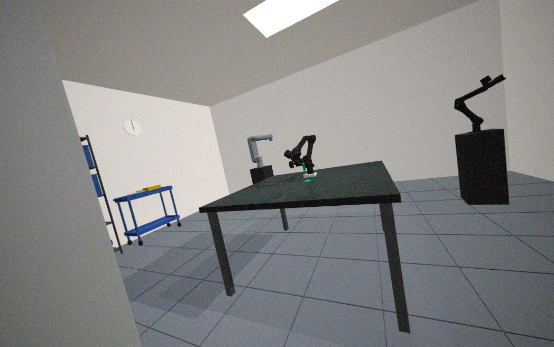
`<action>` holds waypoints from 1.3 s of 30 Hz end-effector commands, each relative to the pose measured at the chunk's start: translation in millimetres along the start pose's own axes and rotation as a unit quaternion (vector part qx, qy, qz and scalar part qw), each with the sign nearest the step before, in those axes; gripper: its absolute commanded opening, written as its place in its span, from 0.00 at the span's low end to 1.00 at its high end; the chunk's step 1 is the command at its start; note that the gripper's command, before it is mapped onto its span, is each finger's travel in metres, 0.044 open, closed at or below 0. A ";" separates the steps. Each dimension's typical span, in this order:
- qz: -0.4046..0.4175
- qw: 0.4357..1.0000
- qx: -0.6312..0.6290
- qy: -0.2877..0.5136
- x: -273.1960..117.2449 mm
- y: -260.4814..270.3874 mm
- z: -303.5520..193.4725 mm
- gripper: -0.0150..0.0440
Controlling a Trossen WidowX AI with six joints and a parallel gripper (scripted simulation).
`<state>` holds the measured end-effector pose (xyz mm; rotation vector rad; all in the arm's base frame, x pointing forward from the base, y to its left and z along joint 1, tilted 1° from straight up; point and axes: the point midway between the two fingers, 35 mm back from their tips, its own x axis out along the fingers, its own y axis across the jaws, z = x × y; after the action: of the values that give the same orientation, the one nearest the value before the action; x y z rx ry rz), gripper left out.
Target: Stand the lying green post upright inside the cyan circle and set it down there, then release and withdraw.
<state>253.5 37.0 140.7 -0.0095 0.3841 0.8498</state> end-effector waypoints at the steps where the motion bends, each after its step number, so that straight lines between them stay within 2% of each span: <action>1: 0.001 1.000 -0.009 -0.012 -2.0 1.2 0.7 0.29; 39: 0.011 0.991 -0.067 -0.118 -23.6 17.6 -4.4 0.29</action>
<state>227.4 30.6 146.1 -0.0196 0.1261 0.8813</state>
